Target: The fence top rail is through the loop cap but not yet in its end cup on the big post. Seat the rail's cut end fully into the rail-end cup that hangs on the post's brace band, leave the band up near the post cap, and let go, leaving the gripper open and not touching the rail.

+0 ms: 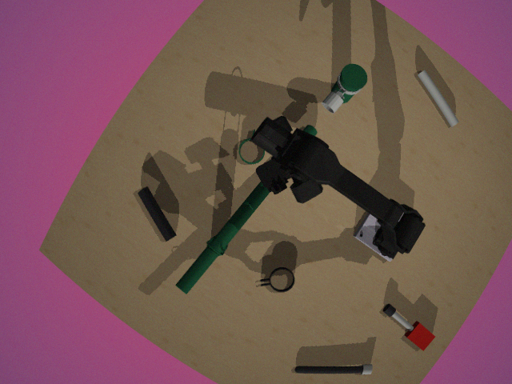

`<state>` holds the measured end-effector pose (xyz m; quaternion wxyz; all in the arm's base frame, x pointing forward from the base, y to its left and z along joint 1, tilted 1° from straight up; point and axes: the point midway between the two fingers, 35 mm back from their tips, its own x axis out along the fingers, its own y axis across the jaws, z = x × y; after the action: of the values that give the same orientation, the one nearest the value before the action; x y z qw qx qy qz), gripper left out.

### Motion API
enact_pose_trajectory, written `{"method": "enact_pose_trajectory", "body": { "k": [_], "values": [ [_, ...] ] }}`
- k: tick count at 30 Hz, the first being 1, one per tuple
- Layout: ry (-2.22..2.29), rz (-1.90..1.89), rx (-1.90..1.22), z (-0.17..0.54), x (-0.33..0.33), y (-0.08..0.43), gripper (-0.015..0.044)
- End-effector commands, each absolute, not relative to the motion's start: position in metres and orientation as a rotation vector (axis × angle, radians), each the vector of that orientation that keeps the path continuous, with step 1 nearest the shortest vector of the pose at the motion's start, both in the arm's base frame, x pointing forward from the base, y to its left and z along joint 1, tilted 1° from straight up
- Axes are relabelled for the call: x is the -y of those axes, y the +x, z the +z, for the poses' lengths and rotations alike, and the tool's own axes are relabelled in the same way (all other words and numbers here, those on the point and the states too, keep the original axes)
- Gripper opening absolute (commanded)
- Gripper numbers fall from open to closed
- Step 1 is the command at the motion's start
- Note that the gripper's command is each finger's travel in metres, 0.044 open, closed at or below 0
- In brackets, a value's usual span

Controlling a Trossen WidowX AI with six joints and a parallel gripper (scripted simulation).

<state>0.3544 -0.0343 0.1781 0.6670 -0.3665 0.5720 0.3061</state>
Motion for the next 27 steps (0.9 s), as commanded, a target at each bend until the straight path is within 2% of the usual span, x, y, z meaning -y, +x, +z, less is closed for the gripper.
{"method": "enact_pose_trajectory", "body": {
  "k": [1, 9, 27],
  "values": [
    [-1.078, 1.06, -1.279, 0.148, 0.027, 0.36, 0.044],
    [-1.078, 1.06, -1.279, 0.148, 0.027, 0.36, 0.044],
    [-1.078, 1.059, -1.279, 0.098, 0.027, 0.361, 0.044]
  ]
}}
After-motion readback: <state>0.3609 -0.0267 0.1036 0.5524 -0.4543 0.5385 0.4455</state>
